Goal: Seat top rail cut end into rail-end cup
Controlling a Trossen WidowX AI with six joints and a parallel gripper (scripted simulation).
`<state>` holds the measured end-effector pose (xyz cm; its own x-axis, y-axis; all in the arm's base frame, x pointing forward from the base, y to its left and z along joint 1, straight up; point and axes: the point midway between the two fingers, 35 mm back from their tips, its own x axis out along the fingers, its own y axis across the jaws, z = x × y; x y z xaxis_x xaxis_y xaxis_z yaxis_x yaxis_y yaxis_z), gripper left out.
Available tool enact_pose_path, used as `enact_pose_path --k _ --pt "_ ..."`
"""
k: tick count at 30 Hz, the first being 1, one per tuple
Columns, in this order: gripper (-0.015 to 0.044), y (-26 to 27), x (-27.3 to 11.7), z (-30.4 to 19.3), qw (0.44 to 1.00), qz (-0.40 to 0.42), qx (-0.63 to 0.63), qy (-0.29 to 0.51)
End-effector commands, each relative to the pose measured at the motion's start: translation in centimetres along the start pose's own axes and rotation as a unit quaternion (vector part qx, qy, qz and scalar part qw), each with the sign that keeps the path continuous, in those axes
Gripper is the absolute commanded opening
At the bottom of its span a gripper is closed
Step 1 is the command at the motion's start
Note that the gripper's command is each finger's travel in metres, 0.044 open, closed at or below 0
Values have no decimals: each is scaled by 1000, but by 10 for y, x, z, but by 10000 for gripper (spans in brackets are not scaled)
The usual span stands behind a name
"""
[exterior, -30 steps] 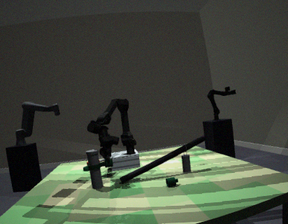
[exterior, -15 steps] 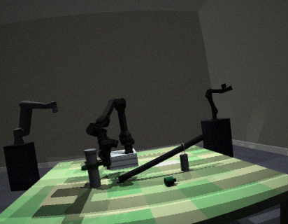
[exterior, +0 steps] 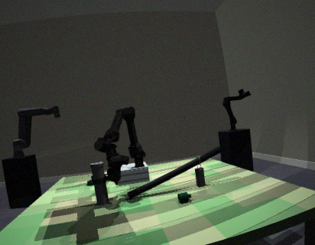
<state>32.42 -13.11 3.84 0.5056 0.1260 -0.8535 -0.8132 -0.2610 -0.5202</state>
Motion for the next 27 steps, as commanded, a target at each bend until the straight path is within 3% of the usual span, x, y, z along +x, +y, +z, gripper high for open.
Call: enact_pose_path --k 1,13,16,20,27 --pt "440 3 5 2 1000 4 3 -2" --pt "125 3 5 2 1000 4 3 -2" --pt "105 3 5 2 1000 4 3 -2" --pt "0 1 6 2 1000 4 11 2" --pt "0 -3 8 1 999 3 34 16"
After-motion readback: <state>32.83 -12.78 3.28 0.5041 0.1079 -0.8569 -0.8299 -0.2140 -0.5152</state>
